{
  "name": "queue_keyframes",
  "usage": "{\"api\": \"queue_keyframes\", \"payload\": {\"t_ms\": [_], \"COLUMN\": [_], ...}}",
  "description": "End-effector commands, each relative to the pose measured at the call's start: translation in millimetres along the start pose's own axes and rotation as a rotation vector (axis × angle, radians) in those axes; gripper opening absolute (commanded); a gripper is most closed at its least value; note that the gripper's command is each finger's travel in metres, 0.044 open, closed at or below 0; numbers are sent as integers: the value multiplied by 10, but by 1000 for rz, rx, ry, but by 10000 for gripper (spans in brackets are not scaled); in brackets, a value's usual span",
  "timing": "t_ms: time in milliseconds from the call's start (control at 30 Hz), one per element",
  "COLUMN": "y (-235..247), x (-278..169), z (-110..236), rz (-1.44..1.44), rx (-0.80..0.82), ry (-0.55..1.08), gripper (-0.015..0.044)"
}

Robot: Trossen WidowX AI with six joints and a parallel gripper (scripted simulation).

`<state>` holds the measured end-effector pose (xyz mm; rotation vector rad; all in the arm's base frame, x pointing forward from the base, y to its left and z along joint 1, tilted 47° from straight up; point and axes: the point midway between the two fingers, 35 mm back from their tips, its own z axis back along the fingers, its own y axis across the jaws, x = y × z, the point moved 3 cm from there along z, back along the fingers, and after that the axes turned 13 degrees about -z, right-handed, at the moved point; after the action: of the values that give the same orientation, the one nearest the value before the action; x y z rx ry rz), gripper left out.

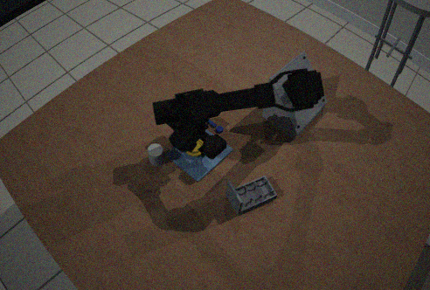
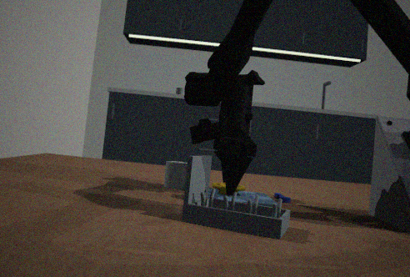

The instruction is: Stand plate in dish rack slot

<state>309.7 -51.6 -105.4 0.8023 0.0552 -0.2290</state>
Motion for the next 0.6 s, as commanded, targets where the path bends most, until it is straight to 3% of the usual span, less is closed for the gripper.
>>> {"api": "queue_keyframes", "payload": {"t_ms": [0, 167, 500, 567], "y": [4, 4, -35, -43], "x": [-1, -1, 97, 114], "z": [-10, -10, 427, 540], "rz": [-4, -4, -9, -10], "rx": [3, 3, -9, -10], "ry": [0, 0, -9, -10], "gripper": [305, 272, 9, 0]}}
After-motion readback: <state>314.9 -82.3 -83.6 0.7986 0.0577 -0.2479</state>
